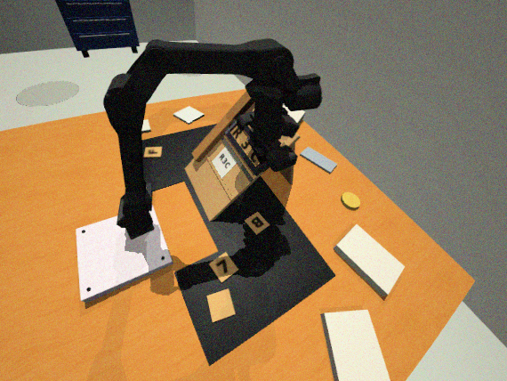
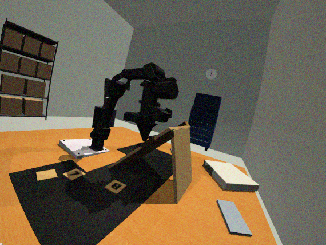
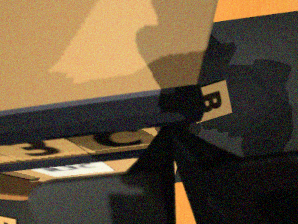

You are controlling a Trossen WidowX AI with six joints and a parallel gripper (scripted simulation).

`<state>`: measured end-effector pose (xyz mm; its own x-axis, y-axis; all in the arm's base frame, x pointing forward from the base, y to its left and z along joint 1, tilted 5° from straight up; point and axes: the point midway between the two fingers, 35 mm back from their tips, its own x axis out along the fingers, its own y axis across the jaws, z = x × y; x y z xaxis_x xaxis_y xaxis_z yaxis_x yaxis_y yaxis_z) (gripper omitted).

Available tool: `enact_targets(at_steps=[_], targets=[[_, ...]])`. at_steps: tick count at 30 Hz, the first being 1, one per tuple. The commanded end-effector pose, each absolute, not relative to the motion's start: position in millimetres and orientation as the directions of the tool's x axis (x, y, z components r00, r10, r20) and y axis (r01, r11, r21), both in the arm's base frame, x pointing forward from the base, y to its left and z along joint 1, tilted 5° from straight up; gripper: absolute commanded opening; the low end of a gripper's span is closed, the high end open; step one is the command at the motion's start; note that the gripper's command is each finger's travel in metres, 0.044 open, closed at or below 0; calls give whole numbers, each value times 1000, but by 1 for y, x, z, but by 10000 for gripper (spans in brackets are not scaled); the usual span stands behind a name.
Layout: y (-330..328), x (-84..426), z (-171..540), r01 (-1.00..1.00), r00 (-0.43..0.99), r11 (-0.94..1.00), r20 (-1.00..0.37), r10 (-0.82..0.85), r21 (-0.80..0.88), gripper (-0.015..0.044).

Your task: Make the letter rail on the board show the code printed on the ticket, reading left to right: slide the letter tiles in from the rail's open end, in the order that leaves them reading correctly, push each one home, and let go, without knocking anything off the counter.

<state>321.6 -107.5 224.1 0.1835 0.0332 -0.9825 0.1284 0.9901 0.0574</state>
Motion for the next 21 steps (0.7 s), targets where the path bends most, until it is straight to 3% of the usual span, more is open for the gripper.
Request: enact_targets(at_steps=[1, 21], targets=[[-107, 320, 226, 127, 184, 990, -982, 38, 62, 0], [-105, 300, 242, 127, 182, 990, -983, 38, 61, 0]])
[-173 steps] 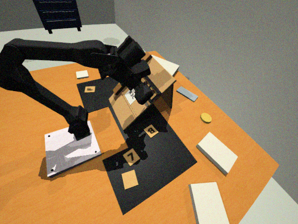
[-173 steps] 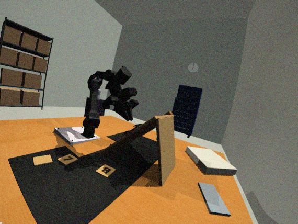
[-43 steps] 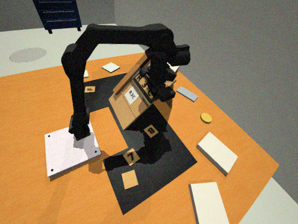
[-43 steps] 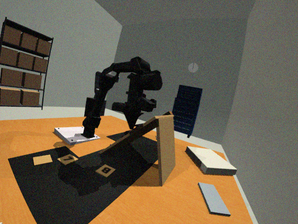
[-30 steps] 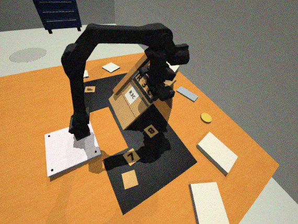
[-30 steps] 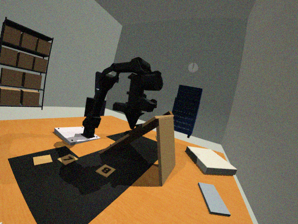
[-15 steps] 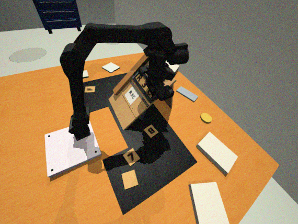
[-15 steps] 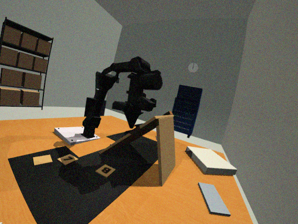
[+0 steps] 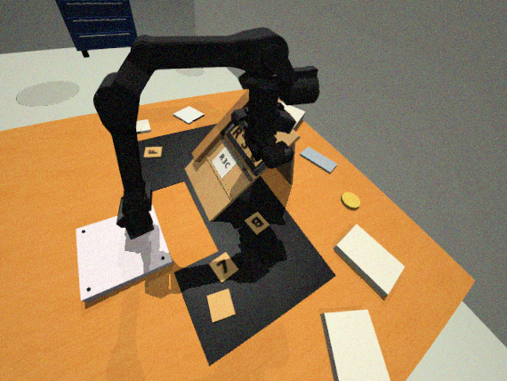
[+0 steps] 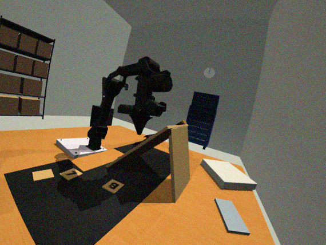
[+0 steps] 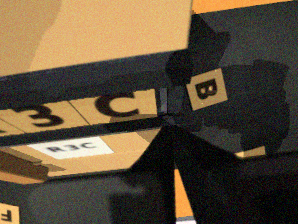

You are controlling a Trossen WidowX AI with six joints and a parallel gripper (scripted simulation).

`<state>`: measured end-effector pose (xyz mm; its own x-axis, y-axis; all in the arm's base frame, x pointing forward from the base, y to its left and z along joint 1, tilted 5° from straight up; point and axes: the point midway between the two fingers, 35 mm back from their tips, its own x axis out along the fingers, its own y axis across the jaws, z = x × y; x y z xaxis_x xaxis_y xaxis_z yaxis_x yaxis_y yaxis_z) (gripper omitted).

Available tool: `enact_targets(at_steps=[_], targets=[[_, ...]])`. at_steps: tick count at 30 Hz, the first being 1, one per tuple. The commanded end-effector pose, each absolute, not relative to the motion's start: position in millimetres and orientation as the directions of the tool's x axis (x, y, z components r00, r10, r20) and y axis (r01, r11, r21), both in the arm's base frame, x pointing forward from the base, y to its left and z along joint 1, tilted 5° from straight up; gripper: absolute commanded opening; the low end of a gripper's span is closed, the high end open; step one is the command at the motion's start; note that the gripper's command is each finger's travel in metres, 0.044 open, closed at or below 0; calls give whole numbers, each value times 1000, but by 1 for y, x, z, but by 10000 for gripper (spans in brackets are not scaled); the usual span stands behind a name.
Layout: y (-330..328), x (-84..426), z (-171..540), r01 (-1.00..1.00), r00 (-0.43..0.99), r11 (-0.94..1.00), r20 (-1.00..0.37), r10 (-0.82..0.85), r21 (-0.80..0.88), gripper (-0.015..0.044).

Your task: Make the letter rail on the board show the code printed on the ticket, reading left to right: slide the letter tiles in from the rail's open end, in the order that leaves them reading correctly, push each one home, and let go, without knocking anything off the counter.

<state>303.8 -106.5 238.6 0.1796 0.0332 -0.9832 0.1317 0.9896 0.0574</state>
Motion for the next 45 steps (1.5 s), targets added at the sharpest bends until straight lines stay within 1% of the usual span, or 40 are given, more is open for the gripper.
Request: enact_targets(at_steps=[1, 5, 8, 14, 20, 22, 45], targets=[[-105, 299, 243, 127, 182, 990, -983, 38, 61, 0], [-105, 299, 243, 127, 182, 990, -983, 38, 61, 0], [-92, 297, 255, 129, 236, 991, -972, -3, 28, 79], [-40, 269, 304, 133, 478, 991, -875, -84, -22, 236], [-3, 225, 344, 134, 708, 990, -703, -67, 40, 394], [2, 214, 351, 129, 752, 989, -657, -52, 69, 440], [3, 213, 352, 128, 758, 989, -651, -50, 73, 440]])
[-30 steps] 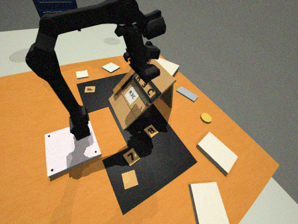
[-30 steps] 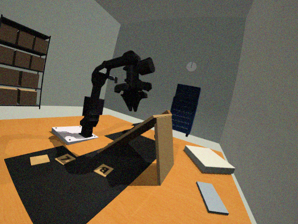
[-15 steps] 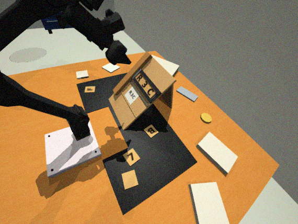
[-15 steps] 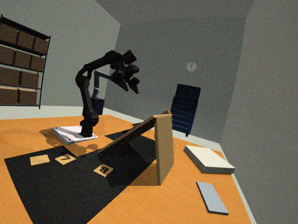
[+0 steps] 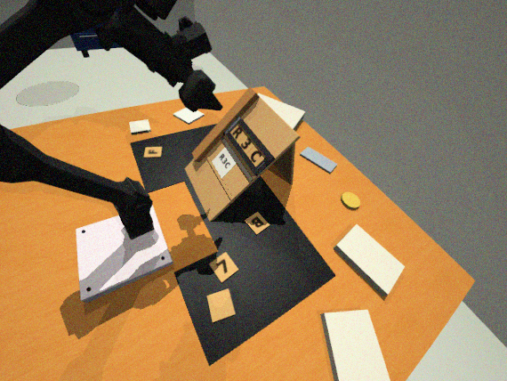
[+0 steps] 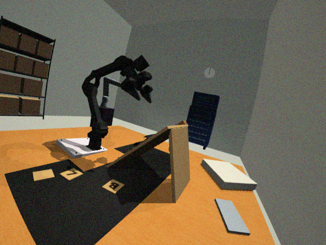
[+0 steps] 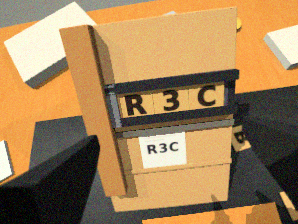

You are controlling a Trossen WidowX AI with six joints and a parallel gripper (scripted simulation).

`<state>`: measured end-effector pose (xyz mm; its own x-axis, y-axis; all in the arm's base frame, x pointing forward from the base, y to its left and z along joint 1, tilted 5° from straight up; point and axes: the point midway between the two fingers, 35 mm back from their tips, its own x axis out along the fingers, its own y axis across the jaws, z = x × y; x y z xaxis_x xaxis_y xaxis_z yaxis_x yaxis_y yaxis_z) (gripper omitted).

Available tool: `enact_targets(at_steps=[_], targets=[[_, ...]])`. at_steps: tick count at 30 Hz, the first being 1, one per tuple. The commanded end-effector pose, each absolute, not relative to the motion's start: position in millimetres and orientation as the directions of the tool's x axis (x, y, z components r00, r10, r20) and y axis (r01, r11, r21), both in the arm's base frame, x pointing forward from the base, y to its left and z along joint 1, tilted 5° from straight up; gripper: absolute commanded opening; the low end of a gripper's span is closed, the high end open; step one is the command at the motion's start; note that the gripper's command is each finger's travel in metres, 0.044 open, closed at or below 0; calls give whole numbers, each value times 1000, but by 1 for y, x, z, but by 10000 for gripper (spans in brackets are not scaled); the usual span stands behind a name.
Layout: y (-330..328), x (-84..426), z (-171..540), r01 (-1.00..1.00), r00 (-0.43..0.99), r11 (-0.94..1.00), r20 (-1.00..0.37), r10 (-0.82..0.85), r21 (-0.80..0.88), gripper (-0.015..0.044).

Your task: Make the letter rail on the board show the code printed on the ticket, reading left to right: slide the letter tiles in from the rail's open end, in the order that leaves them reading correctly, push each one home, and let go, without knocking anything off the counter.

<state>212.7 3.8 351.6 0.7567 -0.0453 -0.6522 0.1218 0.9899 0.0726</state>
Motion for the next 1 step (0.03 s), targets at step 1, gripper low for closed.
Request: enact_targets(at_steps=[1], targets=[[3, 213, 352, 128, 758, 989, -651, -50, 73, 440]])
